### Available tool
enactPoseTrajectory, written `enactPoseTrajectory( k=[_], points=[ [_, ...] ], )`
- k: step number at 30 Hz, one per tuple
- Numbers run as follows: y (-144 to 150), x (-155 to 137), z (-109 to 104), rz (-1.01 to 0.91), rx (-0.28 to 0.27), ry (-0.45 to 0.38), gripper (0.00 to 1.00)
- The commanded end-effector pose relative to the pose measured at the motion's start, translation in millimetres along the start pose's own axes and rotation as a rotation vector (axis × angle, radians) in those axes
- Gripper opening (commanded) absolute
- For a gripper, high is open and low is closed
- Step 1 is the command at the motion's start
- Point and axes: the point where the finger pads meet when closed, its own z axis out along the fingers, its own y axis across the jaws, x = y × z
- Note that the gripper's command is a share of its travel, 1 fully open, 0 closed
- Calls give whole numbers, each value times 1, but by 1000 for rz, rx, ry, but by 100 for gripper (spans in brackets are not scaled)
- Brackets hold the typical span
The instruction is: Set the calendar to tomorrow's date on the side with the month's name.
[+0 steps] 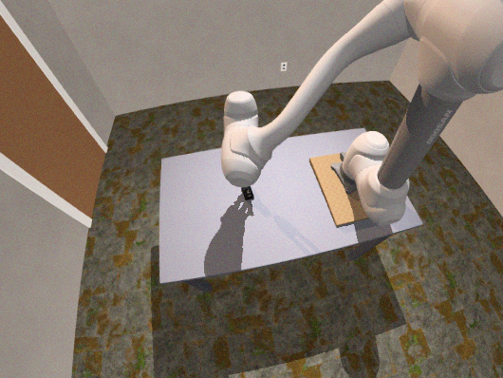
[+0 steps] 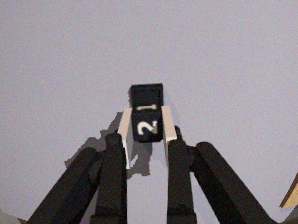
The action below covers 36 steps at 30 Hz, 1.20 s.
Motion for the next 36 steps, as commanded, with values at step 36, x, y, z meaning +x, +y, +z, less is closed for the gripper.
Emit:
enactPoseTrajectory(
  k=[36],
  points=[
    [0,0,17,0,0,0,16]
  ],
)
